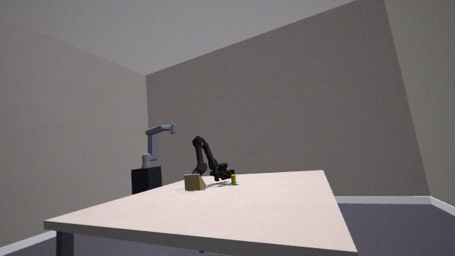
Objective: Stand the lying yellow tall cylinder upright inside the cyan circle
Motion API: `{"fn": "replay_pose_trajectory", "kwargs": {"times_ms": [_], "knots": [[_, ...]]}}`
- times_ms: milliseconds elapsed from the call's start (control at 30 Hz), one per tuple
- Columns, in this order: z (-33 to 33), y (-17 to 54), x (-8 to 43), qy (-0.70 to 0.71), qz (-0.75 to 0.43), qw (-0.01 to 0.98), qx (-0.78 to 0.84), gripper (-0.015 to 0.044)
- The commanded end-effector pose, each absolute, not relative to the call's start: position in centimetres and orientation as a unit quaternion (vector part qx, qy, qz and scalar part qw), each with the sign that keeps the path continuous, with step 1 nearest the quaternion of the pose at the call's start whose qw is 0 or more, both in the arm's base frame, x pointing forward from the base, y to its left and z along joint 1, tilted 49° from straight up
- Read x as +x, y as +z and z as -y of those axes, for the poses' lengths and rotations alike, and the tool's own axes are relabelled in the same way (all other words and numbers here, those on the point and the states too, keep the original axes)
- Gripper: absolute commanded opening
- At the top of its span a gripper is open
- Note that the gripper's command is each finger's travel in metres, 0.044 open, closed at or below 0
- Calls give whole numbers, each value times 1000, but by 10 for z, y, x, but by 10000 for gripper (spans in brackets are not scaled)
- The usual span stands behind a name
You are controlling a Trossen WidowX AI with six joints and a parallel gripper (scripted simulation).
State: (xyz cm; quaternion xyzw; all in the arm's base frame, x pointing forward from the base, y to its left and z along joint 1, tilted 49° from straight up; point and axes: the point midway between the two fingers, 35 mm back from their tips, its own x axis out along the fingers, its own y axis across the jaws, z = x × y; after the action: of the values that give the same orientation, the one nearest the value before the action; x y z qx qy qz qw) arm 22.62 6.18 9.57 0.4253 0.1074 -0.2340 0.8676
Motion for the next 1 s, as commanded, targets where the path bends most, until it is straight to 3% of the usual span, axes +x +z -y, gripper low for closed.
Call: {"fn": "replay_pose_trajectory", "kwargs": {"times_ms": [0, 200, 567, 967], "knots": [[-64, 95, 226, -235, -104, 867, 427, 105], [-64, 95, 226, -235, -104, 867, 427, 105], [-64, 95, 226, -235, -104, 867, 427, 394], [-44, 112, 230, -241, -110, 863, 430, 400]]}}
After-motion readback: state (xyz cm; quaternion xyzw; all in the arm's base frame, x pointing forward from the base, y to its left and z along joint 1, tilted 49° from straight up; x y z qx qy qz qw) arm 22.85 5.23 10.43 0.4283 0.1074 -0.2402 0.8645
